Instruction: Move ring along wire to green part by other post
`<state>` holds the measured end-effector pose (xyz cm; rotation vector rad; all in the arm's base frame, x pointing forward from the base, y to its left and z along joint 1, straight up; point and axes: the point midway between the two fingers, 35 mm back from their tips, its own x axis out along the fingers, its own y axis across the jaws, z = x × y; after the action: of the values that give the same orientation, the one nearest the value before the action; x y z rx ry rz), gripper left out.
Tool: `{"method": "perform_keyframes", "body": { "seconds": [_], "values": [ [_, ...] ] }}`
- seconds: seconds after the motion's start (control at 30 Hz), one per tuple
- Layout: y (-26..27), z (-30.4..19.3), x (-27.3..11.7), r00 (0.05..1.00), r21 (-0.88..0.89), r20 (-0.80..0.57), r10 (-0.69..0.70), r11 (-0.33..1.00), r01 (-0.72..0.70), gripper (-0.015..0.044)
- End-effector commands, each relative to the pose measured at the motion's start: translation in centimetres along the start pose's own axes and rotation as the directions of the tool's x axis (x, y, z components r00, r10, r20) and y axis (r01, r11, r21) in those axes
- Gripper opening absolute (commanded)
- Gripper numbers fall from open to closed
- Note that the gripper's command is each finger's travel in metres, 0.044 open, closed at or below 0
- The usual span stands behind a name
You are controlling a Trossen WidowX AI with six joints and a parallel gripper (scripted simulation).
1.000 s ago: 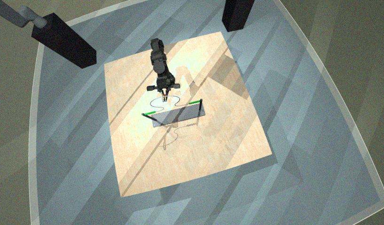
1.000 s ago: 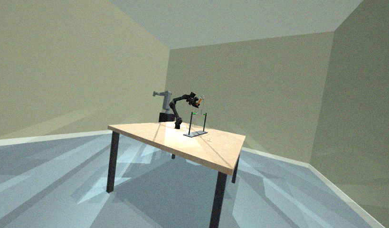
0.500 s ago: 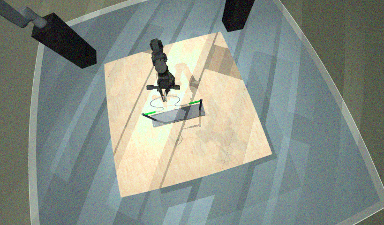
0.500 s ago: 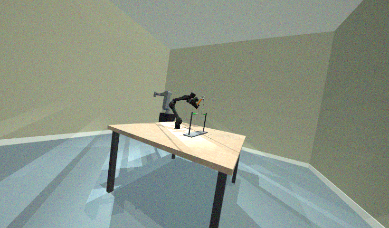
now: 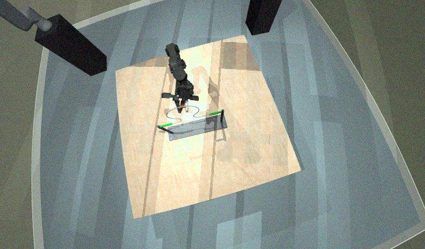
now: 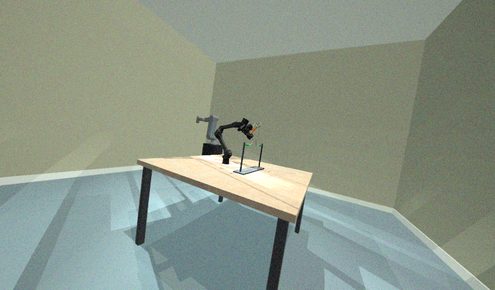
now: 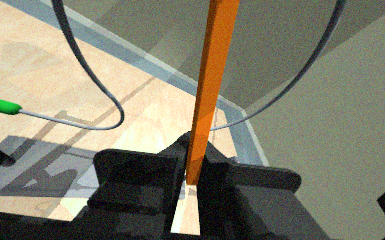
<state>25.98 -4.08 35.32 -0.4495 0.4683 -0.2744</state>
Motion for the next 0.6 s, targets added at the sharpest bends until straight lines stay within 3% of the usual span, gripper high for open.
{"method": "perform_keyframes", "body": {
  "seconds": [0.0, 0.57],
  "values": [
    [-0.16, 0.02, -0.06, 1.0, -0.037, 0.009, -0.022, 0.999, 0.022, -0.015],
    [-0.98, 0.12, -0.02, 0.992, -0.216, 0.049, -0.119, 0.968, 0.127, -0.015]
  ]
}}
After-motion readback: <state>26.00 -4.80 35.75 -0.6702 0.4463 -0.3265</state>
